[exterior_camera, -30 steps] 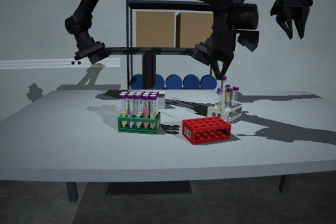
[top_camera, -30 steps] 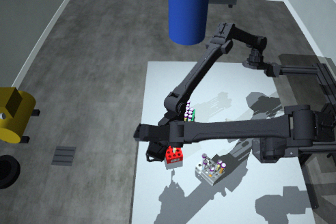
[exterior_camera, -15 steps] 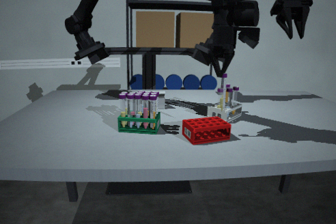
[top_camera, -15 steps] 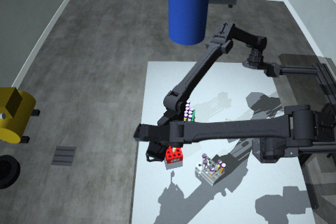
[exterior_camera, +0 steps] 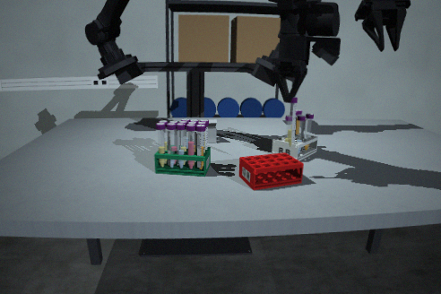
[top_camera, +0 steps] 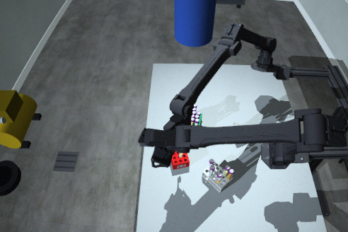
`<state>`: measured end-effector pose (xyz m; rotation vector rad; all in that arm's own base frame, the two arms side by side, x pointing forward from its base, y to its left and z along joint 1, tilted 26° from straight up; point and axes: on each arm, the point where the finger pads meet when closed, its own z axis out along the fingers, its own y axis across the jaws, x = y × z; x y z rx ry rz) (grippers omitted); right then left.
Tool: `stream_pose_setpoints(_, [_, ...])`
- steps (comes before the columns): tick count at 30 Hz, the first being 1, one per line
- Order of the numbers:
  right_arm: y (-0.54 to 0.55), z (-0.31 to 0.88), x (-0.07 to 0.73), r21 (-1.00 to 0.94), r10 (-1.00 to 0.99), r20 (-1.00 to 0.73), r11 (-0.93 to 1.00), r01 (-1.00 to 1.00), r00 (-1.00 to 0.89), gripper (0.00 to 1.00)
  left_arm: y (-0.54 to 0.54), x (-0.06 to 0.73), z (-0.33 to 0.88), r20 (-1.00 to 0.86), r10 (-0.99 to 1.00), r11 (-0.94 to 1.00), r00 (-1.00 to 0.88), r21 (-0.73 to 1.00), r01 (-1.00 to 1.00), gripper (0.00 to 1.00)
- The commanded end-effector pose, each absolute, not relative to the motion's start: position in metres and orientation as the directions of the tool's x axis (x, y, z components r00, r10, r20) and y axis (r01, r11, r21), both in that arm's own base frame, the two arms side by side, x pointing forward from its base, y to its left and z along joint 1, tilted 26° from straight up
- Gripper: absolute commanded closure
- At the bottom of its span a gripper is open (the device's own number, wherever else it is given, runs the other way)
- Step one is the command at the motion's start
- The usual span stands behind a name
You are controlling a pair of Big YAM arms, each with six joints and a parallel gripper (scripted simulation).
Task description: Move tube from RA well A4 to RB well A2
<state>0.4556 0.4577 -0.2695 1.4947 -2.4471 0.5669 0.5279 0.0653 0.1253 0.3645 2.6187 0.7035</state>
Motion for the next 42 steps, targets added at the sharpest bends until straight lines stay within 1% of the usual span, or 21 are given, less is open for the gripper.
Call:
stream_pose_setpoints(1, [0.475, -0.267, 0.462, -0.218, -0.816, 0.346, 0.411, -0.885, -0.464, 1.0, 0.064, 0.539, 0.14, -0.343, 0.348, 0.839, -0.872, 0.529, 0.127, 0.7])
stream_pose_setpoints(5, [0.475, -0.269, 0.462, -0.219, -0.817, 0.341, 0.412, -0.884, -0.465, 1.0, 0.064, 0.539, 0.14, -0.343, 0.348, 0.839, -0.872, 0.529, 0.127, 0.7])
stream_pose_setpoints(12, [0.457, -0.283, 0.448, -0.206, -0.803, 0.387, 0.404, -0.891, -0.453, 1.0, 0.064, 0.539, 0.14, -0.343, 0.348, 0.839, -0.872, 0.529, 0.127, 0.7])
stream_pose_setpoints(14, [0.479, -0.251, 0.453, -0.223, -0.823, 0.328, 0.409, -0.885, -0.464, 1.0, 0.064, 0.539, 0.14, -0.343, 0.348, 0.839, -0.872, 0.529, 0.127, 0.7])
stream_pose_setpoints(42, [0.461, -0.249, 0.419, -0.222, -0.817, 0.329, 0.421, -0.88, -0.474, 1.0, 0.064, 0.539, 0.14, -0.343, 0.348, 0.839, -0.872, 0.529, 0.127, 0.7])
